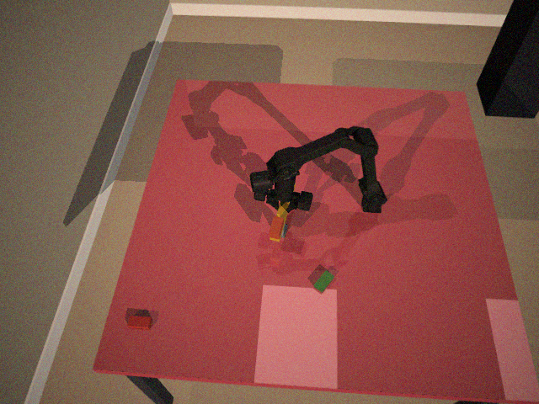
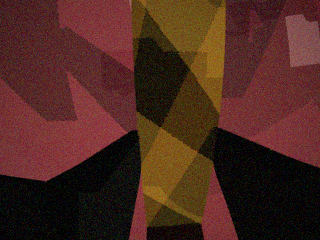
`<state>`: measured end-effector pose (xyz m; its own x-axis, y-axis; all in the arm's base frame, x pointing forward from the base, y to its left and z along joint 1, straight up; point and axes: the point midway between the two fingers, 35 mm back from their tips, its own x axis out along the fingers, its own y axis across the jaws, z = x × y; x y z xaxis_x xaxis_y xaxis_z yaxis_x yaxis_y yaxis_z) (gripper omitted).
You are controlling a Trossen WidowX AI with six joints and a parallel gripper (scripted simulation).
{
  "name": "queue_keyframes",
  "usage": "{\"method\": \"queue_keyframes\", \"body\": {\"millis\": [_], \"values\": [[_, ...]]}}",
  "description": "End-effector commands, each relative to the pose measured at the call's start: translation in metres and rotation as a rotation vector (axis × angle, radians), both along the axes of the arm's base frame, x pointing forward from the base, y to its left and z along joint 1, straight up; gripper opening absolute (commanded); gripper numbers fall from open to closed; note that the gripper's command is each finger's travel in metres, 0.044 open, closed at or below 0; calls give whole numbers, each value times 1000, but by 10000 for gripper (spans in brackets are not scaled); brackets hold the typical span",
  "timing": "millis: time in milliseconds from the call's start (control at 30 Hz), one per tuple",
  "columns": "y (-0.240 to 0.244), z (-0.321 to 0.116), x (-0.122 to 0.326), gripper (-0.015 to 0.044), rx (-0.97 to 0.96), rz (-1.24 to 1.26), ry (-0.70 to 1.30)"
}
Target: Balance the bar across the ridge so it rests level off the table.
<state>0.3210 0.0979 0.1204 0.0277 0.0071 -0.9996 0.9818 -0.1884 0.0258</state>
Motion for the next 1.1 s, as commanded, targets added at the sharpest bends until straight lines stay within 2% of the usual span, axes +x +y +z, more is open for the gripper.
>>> {"method": "queue_keyframes", "body": {"millis": [0, 1067], "values": [[0, -1, 0, 0, 2, -2, 0], [0, -3, 0, 0, 2, -2, 0]]}}
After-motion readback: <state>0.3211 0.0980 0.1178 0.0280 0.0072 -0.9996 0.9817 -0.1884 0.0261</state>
